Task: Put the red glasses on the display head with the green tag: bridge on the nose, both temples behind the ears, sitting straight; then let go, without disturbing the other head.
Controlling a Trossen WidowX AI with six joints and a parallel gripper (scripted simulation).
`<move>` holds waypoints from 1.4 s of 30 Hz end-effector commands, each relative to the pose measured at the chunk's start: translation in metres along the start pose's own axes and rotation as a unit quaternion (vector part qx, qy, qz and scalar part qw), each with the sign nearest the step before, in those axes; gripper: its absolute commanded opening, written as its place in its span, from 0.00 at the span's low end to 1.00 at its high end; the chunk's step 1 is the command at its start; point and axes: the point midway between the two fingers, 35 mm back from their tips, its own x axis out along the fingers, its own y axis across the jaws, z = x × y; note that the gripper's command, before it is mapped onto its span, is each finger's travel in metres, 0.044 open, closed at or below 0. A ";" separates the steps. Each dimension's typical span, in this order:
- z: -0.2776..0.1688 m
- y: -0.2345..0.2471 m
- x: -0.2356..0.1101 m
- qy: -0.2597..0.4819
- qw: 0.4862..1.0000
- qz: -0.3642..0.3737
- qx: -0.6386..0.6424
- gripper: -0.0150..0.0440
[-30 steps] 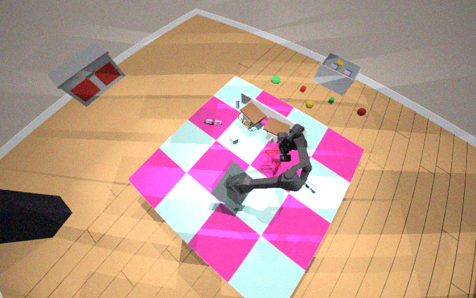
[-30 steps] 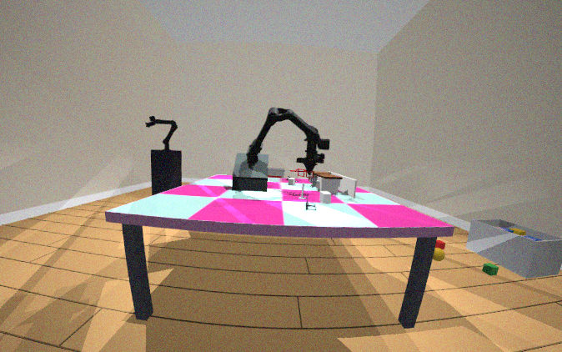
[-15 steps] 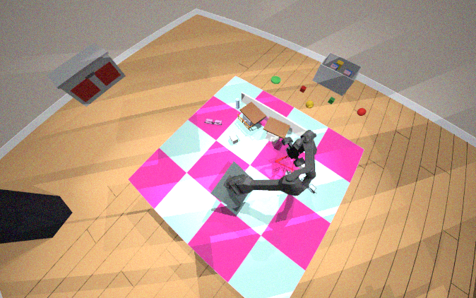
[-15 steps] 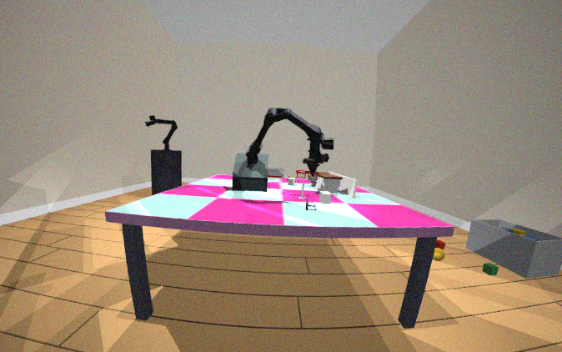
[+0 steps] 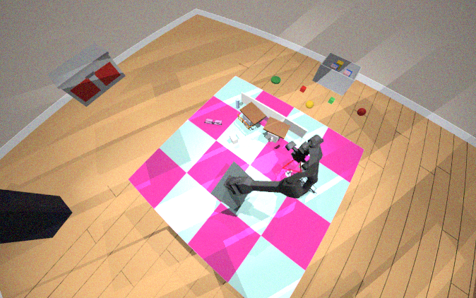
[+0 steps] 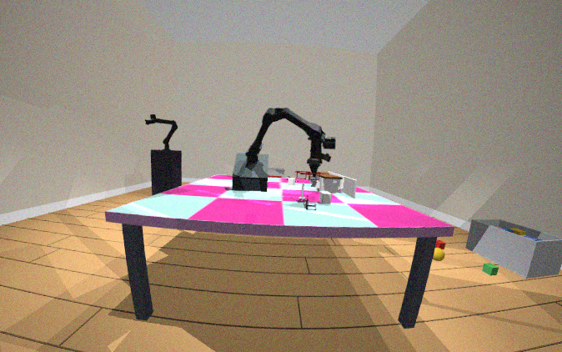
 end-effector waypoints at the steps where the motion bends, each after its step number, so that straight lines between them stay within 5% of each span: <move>1: 0.000 -0.001 0.014 0.002 1.000 0.000 -0.004 0.25; 9: -0.001 -0.002 0.057 0.001 1.000 -0.001 -0.005 0.25; 42: 0.011 0.009 0.057 0.001 1.000 -0.001 -0.004 0.25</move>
